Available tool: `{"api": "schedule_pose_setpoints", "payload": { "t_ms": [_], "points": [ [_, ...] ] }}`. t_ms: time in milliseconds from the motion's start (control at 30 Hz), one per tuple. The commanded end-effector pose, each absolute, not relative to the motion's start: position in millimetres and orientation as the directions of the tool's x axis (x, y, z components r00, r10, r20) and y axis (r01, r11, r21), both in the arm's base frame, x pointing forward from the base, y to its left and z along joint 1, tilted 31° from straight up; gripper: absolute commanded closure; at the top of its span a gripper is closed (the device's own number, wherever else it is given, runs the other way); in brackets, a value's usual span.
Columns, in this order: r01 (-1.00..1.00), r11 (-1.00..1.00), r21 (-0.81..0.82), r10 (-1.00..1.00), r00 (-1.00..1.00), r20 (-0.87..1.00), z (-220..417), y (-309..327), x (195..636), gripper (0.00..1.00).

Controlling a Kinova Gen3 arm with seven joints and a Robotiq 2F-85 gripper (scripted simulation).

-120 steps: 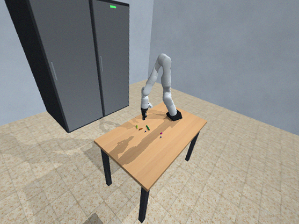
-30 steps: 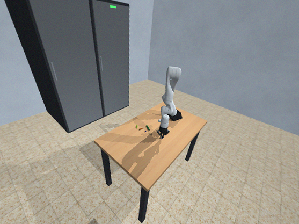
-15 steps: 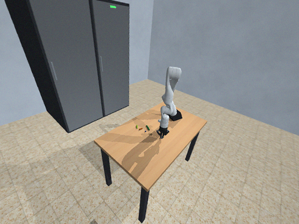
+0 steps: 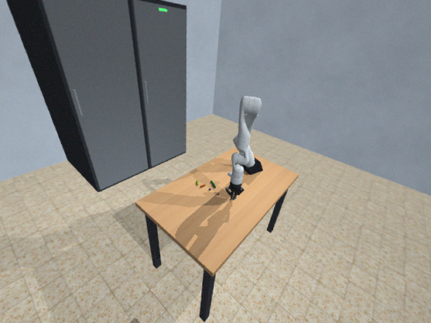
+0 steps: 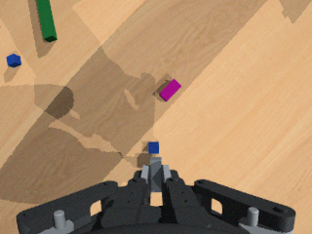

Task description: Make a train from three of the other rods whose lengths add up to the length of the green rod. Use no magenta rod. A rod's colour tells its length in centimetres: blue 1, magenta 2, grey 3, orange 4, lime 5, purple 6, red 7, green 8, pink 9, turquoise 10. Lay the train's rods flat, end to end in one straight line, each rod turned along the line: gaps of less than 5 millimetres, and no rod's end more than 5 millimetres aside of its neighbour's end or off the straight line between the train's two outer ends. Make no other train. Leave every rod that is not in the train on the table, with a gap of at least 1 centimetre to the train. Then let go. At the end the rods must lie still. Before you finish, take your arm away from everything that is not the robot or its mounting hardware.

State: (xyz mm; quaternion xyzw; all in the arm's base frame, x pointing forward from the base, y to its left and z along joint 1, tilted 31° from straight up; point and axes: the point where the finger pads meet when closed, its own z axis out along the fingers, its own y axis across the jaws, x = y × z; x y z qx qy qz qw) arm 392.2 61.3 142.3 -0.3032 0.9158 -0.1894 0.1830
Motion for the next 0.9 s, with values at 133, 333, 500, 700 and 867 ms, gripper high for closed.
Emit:
{"api": "schedule_pose_setpoints", "payload": {
  "t_ms": [133, 333, 500, 700, 867],
  "points": [
    [-0.492, 0.739, -0.460, -0.631, -0.745, -0.217, 141.3, 60.8, 391.5, 0.95],
    [-0.493, 0.739, -0.460, -0.632, -0.744, -0.217, 141.6, 60.6, 392.0, 0.95],
    [-0.494, 0.737, -0.461, -0.633, -0.743, -0.216, 142.1, 60.3, 392.7, 0.95],
    [-0.495, 0.736, -0.461, -0.634, -0.742, -0.216, 142.4, 60.1, 393.1, 0.95],
    [-0.495, 0.736, -0.461, -0.634, -0.742, -0.216, 142.4, 60.1, 393.1, 0.95]
  ]
}}
